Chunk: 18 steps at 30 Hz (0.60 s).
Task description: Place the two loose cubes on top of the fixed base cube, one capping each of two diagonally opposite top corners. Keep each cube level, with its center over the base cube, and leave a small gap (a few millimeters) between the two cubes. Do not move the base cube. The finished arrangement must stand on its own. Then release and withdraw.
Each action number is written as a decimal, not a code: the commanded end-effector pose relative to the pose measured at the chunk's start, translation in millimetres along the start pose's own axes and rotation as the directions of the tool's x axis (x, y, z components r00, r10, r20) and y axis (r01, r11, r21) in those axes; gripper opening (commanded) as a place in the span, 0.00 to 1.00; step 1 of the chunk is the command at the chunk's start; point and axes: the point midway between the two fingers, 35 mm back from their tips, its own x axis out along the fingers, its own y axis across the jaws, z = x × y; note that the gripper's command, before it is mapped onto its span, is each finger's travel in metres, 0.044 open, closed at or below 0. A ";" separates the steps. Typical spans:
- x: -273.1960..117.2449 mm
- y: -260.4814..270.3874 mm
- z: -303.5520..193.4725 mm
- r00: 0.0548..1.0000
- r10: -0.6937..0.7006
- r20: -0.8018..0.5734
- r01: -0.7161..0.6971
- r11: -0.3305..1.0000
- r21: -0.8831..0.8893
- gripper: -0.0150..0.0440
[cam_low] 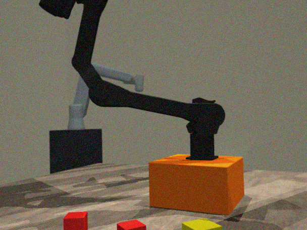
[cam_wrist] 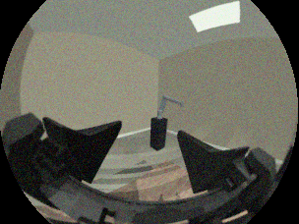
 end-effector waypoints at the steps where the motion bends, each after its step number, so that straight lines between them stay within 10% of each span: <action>1: 0.8 -1.6 1.6 1.000 0.000 0.003 0.000 1.000 0.005 0.89; 5: 13.8 -33.1 31.1 0.997 -0.022 0.071 0.017 0.998 0.061 0.71; 18: 21.7 -140.3 123.1 0.932 -0.202 0.300 0.204 0.979 0.024 0.70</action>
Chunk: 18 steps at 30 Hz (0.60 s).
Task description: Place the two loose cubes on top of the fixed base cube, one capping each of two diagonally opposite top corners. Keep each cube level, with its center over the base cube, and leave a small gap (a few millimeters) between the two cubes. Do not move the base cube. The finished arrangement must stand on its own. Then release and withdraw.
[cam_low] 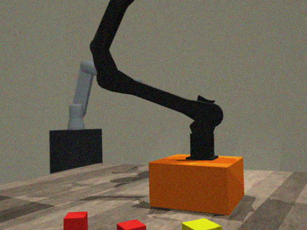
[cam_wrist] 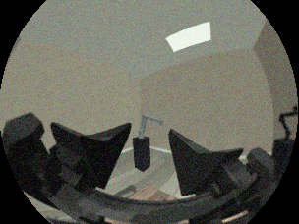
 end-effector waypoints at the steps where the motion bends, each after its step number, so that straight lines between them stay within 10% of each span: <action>1: 5.3 -28.5 23.0 0.996 -0.049 0.068 0.050 0.999 -0.018 0.70; 18: -23.7 -177.8 133.2 0.837 -0.362 0.411 0.439 0.892 -0.110 0.70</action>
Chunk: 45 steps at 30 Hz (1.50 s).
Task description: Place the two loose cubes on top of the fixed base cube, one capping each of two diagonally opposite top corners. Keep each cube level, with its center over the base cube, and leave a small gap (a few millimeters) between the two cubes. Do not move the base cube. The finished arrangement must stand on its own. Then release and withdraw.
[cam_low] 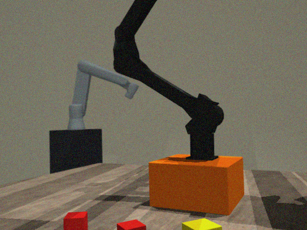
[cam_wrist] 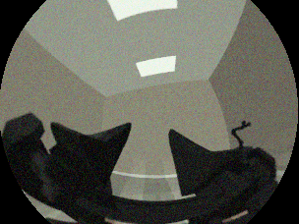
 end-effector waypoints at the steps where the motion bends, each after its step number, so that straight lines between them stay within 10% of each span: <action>1: 1.9 -36.0 17.5 0.994 -0.084 0.066 0.086 0.996 -0.034 0.70; 20: -65.7 -216.6 111.1 0.731 -0.552 0.402 0.656 0.731 -0.187 0.70; 45: -321.8 -331.0 173.9 -0.093 -0.813 0.574 0.983 -0.168 -0.080 0.70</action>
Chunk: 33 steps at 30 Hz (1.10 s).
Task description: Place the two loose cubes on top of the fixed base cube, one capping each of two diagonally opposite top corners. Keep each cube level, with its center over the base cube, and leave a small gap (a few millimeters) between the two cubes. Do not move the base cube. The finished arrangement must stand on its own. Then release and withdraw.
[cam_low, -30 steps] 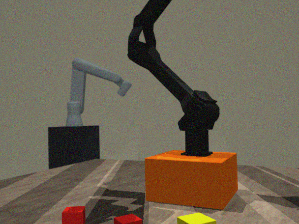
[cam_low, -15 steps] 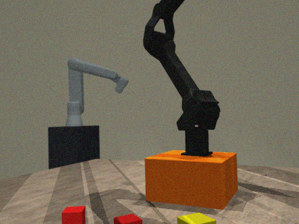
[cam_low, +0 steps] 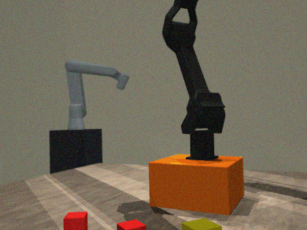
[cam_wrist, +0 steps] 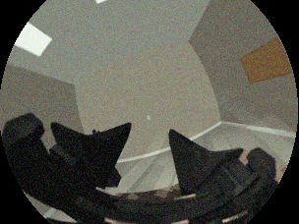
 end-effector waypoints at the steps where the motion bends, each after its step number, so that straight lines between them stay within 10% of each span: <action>1: 2.6 -39.7 -7.5 0.992 -0.122 -0.022 0.120 0.991 -0.054 0.70; 17: -44.1 -219.5 -43.8 0.761 -0.626 -0.170 0.554 0.763 -0.333 0.70; 33: -166.9 -344.5 -94.0 0.319 -0.862 -0.393 0.643 0.502 -0.578 0.70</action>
